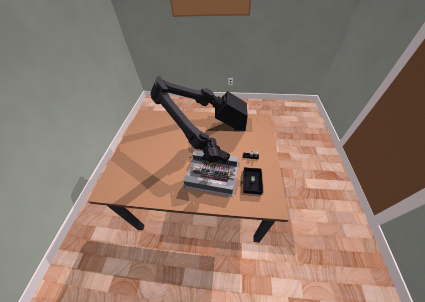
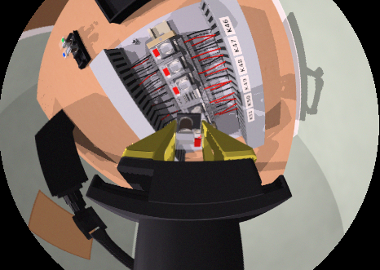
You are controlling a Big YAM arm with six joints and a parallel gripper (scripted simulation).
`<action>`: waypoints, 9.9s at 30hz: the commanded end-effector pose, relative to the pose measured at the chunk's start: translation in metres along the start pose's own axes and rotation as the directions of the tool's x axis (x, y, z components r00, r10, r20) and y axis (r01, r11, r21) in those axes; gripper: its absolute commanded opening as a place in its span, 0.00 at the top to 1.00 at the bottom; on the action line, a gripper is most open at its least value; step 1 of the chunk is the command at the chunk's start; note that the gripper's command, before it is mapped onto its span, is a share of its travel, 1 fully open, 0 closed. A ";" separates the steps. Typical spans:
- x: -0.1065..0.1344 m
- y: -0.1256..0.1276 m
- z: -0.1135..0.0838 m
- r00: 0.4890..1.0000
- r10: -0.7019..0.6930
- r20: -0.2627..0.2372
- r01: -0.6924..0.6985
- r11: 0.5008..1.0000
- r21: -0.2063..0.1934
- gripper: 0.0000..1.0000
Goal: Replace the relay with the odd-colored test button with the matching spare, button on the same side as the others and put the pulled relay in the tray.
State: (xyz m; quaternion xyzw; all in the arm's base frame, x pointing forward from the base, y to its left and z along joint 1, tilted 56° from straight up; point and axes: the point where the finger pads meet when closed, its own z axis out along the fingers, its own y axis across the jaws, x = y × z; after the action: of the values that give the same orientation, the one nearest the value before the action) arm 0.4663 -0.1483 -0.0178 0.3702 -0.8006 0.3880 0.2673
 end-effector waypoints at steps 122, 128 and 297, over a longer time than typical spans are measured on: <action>0.005 -0.020 -0.002 -0.677 0.736 0.001 -0.736 -0.677 -0.011 1.00; 0.005 -0.020 -0.002 -0.692 0.722 0.001 -0.722 -0.692 -0.011 1.00; 0.001 -0.003 0.045 -0.913 0.408 0.005 -0.407 -0.913 0.009 1.00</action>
State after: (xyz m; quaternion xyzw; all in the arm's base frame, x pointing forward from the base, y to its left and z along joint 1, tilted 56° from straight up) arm 0.4647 -0.1747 -0.0349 -0.7057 -0.5300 0.3391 -0.3258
